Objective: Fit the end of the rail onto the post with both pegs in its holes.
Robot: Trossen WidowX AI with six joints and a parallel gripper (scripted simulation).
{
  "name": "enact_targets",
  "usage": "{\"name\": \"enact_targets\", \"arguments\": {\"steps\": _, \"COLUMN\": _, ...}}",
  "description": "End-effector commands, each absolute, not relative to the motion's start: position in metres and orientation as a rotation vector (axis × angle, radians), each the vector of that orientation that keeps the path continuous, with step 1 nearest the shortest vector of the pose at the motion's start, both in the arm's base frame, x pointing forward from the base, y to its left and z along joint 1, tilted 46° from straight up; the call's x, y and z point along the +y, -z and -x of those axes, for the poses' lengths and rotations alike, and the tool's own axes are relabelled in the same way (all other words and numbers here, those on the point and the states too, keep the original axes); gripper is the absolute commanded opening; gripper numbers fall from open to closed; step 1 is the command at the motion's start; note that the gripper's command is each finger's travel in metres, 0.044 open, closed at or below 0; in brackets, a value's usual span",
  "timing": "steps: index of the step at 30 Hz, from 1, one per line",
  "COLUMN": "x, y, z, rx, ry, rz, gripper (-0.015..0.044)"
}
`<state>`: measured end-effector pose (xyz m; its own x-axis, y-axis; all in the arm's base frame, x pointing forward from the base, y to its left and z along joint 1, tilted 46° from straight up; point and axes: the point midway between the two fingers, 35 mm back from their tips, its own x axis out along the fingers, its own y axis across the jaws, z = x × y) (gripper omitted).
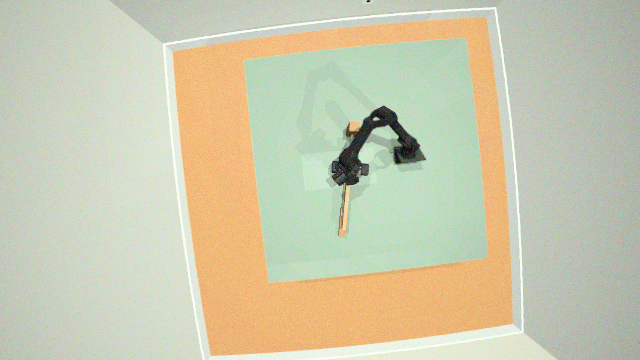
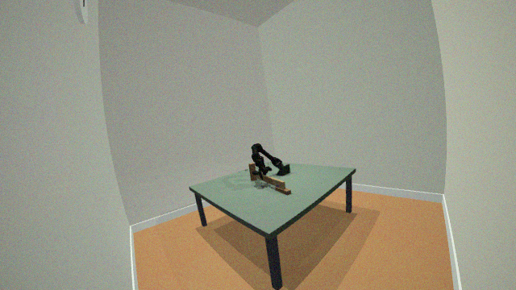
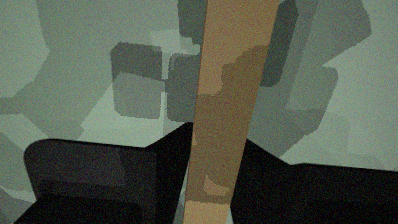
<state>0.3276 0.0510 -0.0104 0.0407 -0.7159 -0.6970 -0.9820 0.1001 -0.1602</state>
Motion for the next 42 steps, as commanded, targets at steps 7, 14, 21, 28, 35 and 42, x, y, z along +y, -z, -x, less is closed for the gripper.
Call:
{"name": "enact_targets", "arguments": {"steps": 7, "x": 0.0528, "y": 0.0095, "z": -0.3278, "rx": 1.726, "ry": -0.527, "rz": 1.675, "gripper": 0.0000}}
{"name": "enact_targets", "arguments": {"steps": 14, "x": 0.0548, "y": 0.0101, "z": -0.3282, "rx": 1.726, "ry": -0.527, "rz": 1.675, "gripper": 0.0000}}
{"name": "enact_targets", "arguments": {"steps": 21, "x": 0.0560, "y": 0.0094, "z": -0.3285, "rx": 1.726, "ry": -0.527, "rz": 1.675, "gripper": 0.0000}}
{"name": "enact_targets", "arguments": {"steps": 28, "x": 0.0565, "y": 0.0089, "z": -0.3286, "rx": 1.726, "ry": -0.527, "rz": 1.675, "gripper": 0.0000}}
{"name": "enact_targets", "arguments": {"steps": 35, "x": 0.0563, "y": 0.0090, "z": -0.3289, "rx": 1.726, "ry": -0.527, "rz": 1.675, "gripper": 0.0000}}
{"name": "enact_targets", "arguments": {"steps": 42, "x": 0.0558, "y": 0.0094, "z": -0.3291, "rx": 1.726, "ry": -0.527, "rz": 1.675, "gripper": 0.0000}}
